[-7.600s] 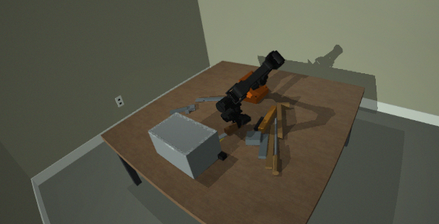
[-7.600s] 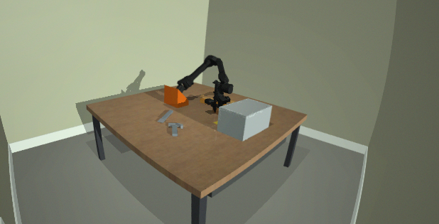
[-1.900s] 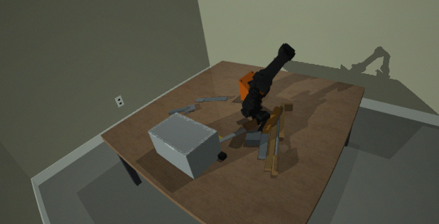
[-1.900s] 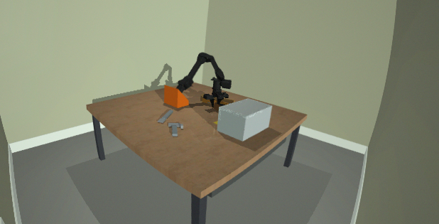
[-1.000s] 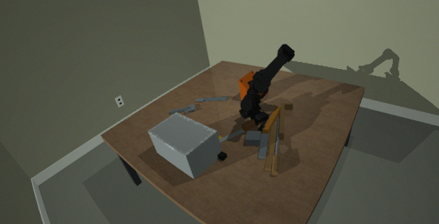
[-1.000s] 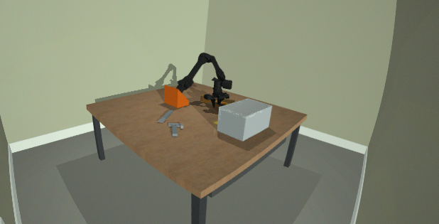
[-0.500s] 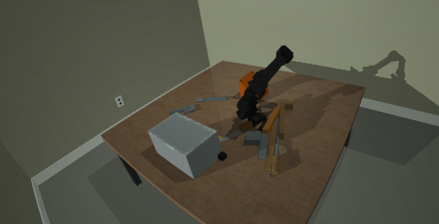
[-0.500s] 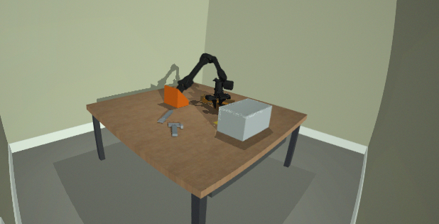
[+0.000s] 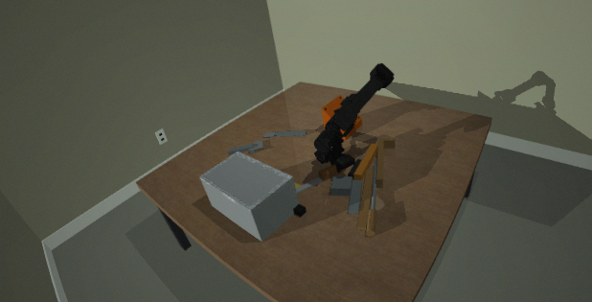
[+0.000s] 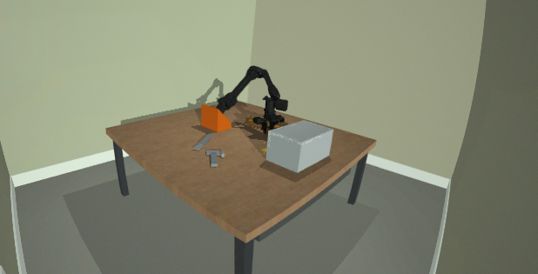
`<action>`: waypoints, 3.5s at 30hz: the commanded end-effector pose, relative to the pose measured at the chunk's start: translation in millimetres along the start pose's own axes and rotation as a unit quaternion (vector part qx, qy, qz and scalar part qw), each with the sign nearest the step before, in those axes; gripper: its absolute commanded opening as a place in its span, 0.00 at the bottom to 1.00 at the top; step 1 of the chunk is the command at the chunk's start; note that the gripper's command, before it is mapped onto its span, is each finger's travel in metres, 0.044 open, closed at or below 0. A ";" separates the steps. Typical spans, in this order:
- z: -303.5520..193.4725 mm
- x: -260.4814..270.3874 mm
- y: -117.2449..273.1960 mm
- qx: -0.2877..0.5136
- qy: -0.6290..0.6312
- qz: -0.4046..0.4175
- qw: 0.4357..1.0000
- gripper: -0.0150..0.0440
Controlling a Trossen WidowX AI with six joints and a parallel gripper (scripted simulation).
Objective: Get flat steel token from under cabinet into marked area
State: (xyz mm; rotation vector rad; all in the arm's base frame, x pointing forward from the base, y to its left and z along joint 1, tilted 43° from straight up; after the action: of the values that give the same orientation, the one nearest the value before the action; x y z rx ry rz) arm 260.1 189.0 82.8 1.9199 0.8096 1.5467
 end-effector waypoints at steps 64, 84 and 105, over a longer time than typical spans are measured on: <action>79.2 -2.0 0.7 0.000 0.003 0.002 1.000 0.25; 100.0 -2.7 0.9 -0.001 0.003 0.002 1.000 0.25; 118.4 -5.3 0.4 -0.001 0.004 0.002 1.000 0.25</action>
State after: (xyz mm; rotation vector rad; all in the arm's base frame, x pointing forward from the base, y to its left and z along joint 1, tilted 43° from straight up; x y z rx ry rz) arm 373.6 180.6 57.6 1.9170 0.8076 1.5528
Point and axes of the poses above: the point midway between the two fingers, 35 mm back from their tips, its own y axis back along the fingers, its own x axis across the jaws, z = x × y, the point moved 1 cm from there along y, back along the fingers, and after that the axes turned 5 degrees about y, right-handed, at the moved point
